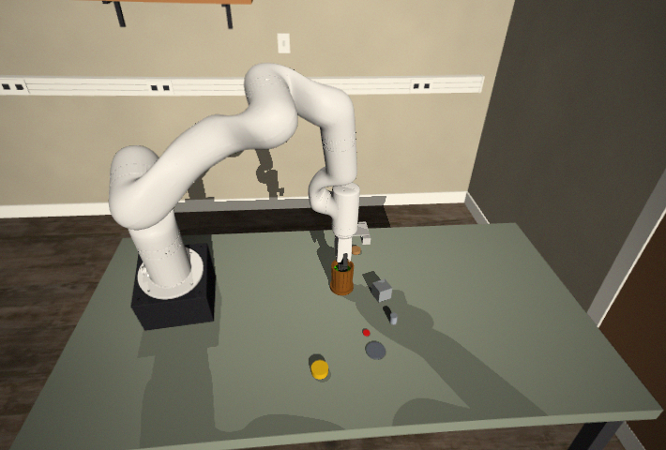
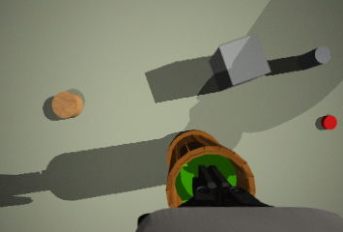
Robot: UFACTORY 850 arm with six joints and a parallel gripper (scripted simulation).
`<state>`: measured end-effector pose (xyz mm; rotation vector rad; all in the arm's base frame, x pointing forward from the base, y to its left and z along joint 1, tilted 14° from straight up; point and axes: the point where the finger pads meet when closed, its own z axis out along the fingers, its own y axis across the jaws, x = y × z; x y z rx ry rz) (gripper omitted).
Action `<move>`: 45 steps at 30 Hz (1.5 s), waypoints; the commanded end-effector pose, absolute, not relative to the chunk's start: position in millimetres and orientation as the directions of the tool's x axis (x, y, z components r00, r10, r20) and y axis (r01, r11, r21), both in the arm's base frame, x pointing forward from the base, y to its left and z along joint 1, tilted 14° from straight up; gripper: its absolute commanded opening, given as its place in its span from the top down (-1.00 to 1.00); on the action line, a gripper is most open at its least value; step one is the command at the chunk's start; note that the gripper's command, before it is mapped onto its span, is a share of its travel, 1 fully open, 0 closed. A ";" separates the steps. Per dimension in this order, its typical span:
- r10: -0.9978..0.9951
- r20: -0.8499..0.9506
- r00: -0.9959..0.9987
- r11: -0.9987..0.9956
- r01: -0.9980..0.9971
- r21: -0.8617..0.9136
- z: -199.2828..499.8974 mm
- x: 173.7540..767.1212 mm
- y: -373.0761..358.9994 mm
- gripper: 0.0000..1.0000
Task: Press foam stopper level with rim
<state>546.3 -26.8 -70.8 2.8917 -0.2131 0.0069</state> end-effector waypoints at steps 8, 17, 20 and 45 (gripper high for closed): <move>-0.144 0.024 0.989 -0.960 -0.145 0.238 -64.8 547.4 -25.3 1.00; -0.144 0.024 0.989 -0.960 -0.145 0.238 -60.7 547.4 -24.3 1.00; -0.144 0.024 0.989 -0.960 -0.145 0.238 -58.9 547.4 -23.8 1.00; -0.144 0.024 0.989 -0.960 -0.145 0.238 -49.1 547.5 -21.4 1.00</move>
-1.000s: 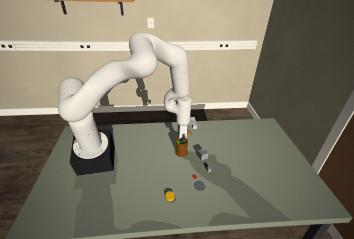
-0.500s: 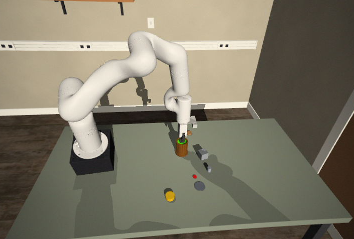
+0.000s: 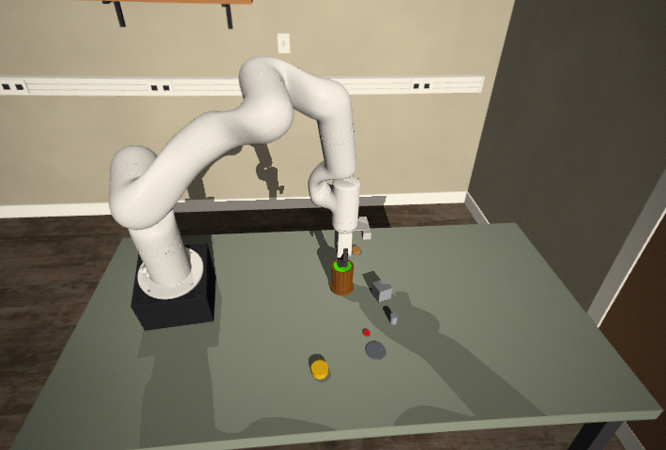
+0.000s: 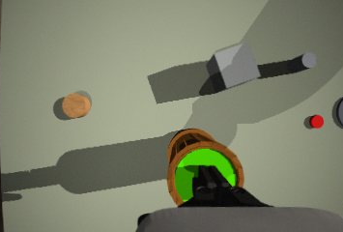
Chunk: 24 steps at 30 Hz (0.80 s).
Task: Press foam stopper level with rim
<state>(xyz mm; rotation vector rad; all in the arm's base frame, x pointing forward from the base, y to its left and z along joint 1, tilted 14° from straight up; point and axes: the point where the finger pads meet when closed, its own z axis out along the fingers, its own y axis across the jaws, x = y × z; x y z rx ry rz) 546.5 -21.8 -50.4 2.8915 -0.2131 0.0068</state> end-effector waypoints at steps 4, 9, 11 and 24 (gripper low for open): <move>-0.144 0.024 0.989 -0.960 -0.145 0.238 -48.3 547.6 -21.2 1.00; -0.144 0.024 0.989 -0.960 -0.145 0.238 -47.7 547.6 -21.1 1.00; -0.144 0.024 0.989 -0.960 -0.145 0.238 -47.6 547.6 -21.0 1.00; -0.144 0.024 0.989 -0.960 -0.145 0.238 -44.4 547.6 -20.3 1.00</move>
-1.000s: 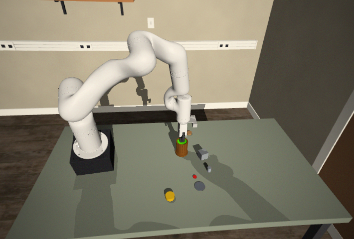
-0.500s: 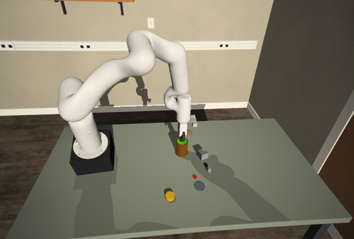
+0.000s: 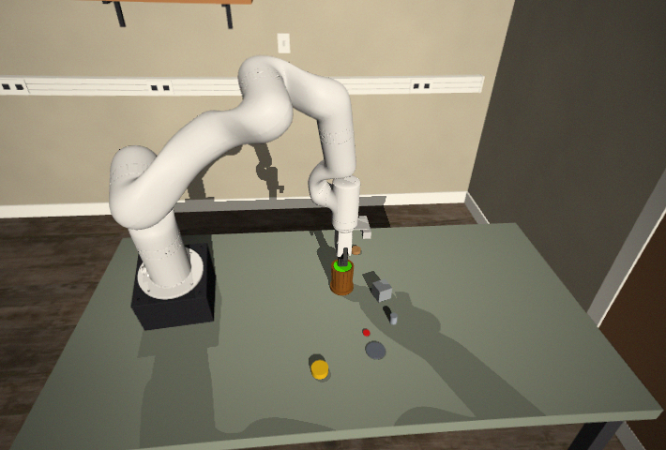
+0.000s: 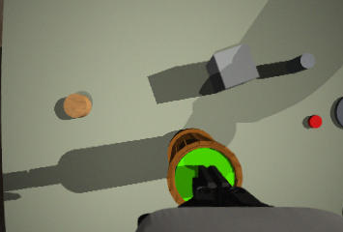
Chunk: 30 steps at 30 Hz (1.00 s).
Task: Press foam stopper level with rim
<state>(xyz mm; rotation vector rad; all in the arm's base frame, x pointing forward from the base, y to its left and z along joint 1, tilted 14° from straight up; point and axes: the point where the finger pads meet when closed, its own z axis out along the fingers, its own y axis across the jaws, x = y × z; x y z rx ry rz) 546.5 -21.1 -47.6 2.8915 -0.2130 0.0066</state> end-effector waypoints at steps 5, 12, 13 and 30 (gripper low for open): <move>-0.144 0.024 0.989 -0.960 -0.145 0.238 -34.0 547.7 -17.7 1.00; -0.144 0.024 0.989 -0.960 -0.145 0.238 -19.4 547.9 -14.1 1.00; -0.144 0.024 0.989 -0.960 -0.145 0.238 -16.6 547.9 -13.4 1.00; -0.144 0.024 0.989 -0.960 -0.145 0.238 -4.4 548.1 -10.4 1.00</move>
